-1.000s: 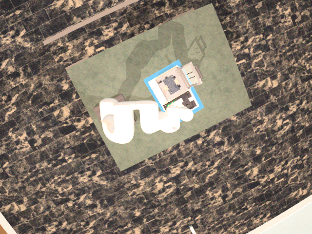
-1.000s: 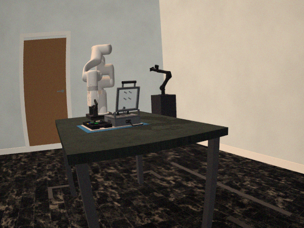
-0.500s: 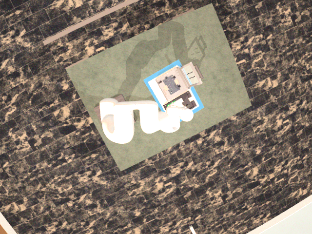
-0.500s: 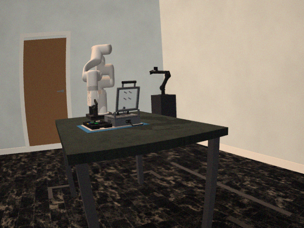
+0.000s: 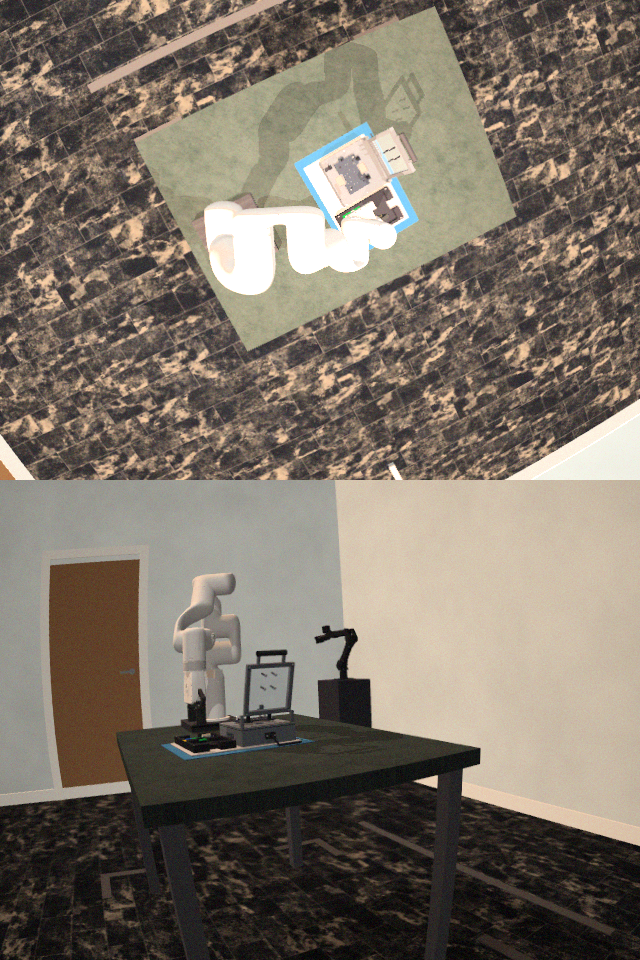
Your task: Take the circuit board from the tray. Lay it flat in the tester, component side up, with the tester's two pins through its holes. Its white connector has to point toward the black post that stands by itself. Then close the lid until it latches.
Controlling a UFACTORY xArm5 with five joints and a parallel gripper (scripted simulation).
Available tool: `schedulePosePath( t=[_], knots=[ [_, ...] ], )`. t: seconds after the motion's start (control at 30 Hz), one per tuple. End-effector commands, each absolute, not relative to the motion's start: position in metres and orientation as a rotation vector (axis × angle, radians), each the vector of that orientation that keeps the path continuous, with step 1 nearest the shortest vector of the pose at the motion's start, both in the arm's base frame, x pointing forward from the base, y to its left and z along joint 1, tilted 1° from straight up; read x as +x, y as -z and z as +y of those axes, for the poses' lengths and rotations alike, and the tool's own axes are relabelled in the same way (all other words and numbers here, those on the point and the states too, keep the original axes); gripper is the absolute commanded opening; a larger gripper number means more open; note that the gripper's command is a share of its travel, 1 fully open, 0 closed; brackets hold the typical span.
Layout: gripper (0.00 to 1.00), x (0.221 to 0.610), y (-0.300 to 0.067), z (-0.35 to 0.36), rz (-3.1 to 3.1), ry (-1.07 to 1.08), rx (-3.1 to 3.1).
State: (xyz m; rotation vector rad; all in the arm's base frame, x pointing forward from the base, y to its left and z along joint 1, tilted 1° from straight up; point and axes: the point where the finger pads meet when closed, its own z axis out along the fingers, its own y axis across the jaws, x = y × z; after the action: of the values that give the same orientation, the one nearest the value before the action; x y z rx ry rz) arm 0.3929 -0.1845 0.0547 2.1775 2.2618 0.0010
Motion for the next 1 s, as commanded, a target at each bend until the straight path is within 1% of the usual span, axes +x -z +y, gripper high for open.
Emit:
schedulePosePath(
  t=[0.0,0.5,0.97],
  knots=[
    [1.0,0.394,-0.056,-0.185,2.259,-0.003,2.175],
    [1.0,0.394,-0.054,-0.185,2.259,-0.003,2.175],
    [1.0,0.395,-0.04,-0.185,2.259,-0.003,2.175]
  ],
)
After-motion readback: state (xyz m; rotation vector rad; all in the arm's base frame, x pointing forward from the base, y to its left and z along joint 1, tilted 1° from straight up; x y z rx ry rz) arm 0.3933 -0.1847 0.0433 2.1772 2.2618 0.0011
